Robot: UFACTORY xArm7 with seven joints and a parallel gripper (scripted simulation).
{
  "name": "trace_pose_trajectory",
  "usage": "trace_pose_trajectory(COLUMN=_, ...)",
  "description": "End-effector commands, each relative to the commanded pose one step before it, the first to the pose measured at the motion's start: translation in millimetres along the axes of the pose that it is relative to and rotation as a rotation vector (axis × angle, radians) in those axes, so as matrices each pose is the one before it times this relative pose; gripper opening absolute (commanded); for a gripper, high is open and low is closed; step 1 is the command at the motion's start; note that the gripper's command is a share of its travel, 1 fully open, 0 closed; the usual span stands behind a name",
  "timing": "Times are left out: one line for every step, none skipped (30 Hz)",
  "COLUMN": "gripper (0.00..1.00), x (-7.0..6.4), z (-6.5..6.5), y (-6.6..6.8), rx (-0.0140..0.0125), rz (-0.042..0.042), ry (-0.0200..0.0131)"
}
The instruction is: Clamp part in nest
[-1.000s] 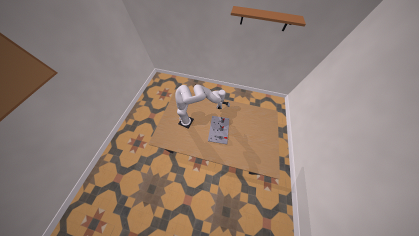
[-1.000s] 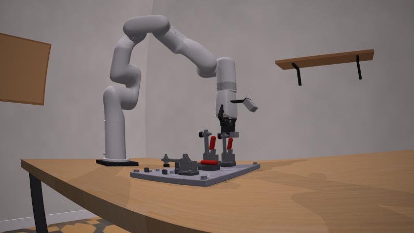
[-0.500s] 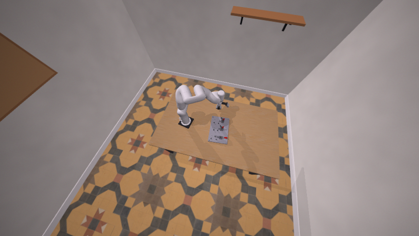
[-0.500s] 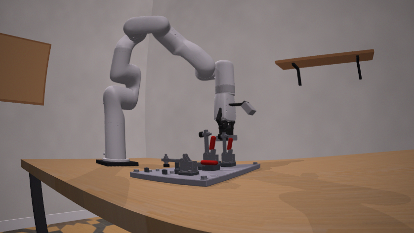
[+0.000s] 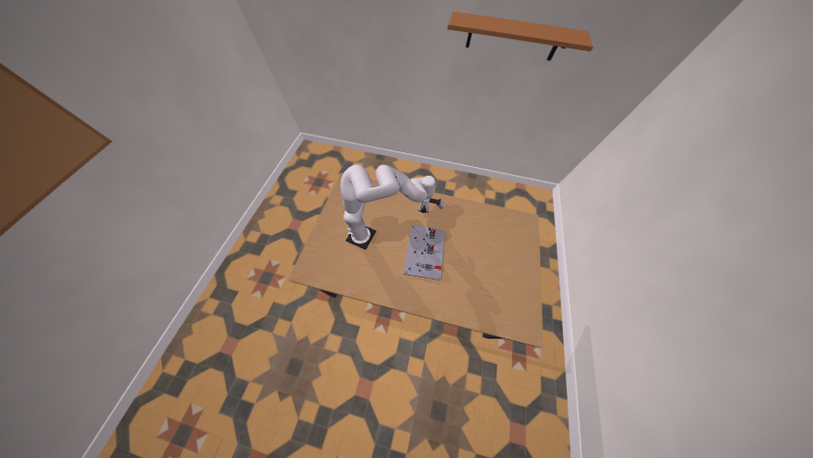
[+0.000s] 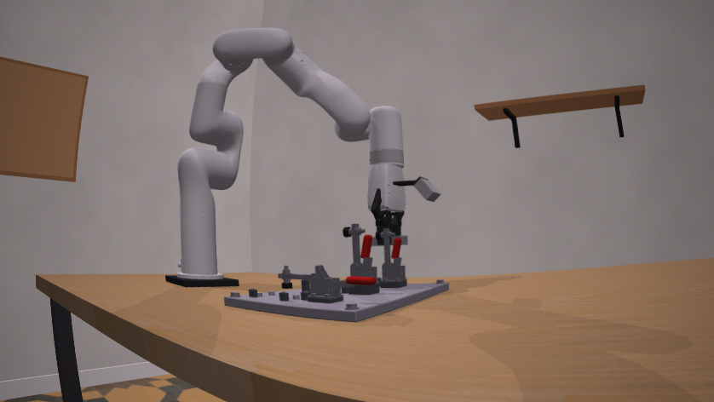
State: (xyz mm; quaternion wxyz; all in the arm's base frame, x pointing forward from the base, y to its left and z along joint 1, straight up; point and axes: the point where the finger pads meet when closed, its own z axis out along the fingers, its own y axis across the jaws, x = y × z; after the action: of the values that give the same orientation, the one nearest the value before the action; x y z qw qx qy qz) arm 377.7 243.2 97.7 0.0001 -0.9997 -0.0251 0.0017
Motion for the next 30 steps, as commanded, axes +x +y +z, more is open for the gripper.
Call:
trace_pose_trajectory(gripper=0.0, x=1.05, z=-1.2, y=-0.7, rx=0.00168, rz=-0.00008, ry=0.00394)
trace_pose_trajectory(gripper=0.0, x=-0.03, z=0.04, y=0.0, rx=0.0, rz=0.0, ry=0.0)
trace_pose_trajectory(gripper=0.0, x=-0.02, z=0.02, y=0.0, rx=0.0, rz=0.0, ry=0.0)
trace_pose_trajectory(gripper=0.0, x=-0.01, z=0.01, y=0.0, rx=0.0, rz=0.0, ry=0.0)
trace_pose_trajectory(gripper=0.0, x=0.0, z=0.0, y=0.0, rx=0.0, rz=0.0, ry=0.0)
trace_pose_trajectory(gripper=0.0, x=0.0, z=0.0, y=0.0, rx=0.0, rz=0.0, ry=0.0)
trace_pose_trajectory(gripper=0.0, x=0.0, z=0.0, y=0.0, rx=0.0, rz=0.0, ry=0.0)
trace_pose_trajectory(gripper=0.0, x=0.0, z=0.0, y=0.0, rx=0.0, rz=0.0, ry=0.0)
trace_pose_trajectory(gripper=0.0, x=0.0, z=0.0, y=0.0, rx=0.0, rz=0.0, ry=0.0)
trace_pose_trajectory(gripper=0.0, x=0.0, z=0.0, y=0.0, rx=0.0, rz=0.0, ry=0.0)
trace_pose_trajectory(gripper=0.0, x=0.0, z=0.0, y=0.0, rx=0.0, rz=0.0, ry=0.0)
trace_pose_trajectory(gripper=0.0, x=0.0, z=0.0, y=0.0, rx=0.0, rz=0.0, ry=0.0)
trace_pose_trajectory(gripper=0.0, x=0.0, z=0.0, y=0.0, rx=0.0, rz=0.0, ry=0.0)
trace_pose_trajectory(gripper=0.0, x=0.0, z=0.0, y=0.0, rx=0.0, rz=0.0, ry=0.0)
trace_pose_trajectory(gripper=0.0, x=0.0, z=0.0, y=0.0, rx=0.0, rz=0.0, ry=0.0)
trace_pose_trajectory(gripper=0.0, x=0.0, z=0.0, y=0.0, rx=0.0, rz=0.0, ry=0.0)
trace_pose_trajectory(gripper=0.0, x=0.0, z=0.0, y=0.0, rx=0.0, rz=0.0, ry=0.0)
trace_pose_trajectory(gripper=0.0, x=0.0, z=0.0, y=0.0, rx=0.0, rz=0.0, ry=0.0)
trace_pose_trajectory(gripper=0.0, x=0.0, z=0.0, y=0.0, rx=0.0, rz=0.0, ry=0.0)
trace_pose_trajectory(gripper=0.0, x=0.0, z=0.0, y=0.01, rx=0.0, rz=0.0, ry=0.0)
trace_pose_trajectory(gripper=0.0, x=0.0, z=0.0, y=0.07, rx=0.0, rz=0.0, ry=0.0)
trace_pose_trajectory(gripper=0.0, x=0.0, z=0.01, y=0.2, rx=0.0, rz=0.0, ry=0.0)
trace_pose_trajectory(gripper=0.0, x=0.0, z=0.01, y=0.37, rx=0.0, rz=0.0, ry=0.0)
trace_pose_trajectory(gripper=0.0, x=0.01, z=0.02, y=0.59, rx=0.0, rz=0.0, ry=0.0)
trace_pose_trajectory(gripper=0.0, x=0.01, z=0.03, y=0.84, rx=0.0, rz=0.0, ry=0.0)
trace_pose_trajectory(gripper=0.0, x=0.01, z=0.05, y=1.14, rx=0.0, rz=0.0, ry=0.0)
trace_pose_trajectory(gripper=0.0, x=0.01, z=0.06, y=1.46, rx=0.0, rz=0.0, ry=0.0)
trace_pose_trajectory(gripper=0.0, x=0.0, z=0.0, y=0.0, rx=0.0, rz=0.0, ry=0.0)
trace_pose_trajectory(gripper=0.0, x=0.0, z=0.0, y=0.0, rx=0.0, rz=0.0, ry=0.0)
trace_pose_trajectory(gripper=0.0, x=0.02, z=0.07, y=1.79, rx=0.0, rz=0.0, ry=0.0)
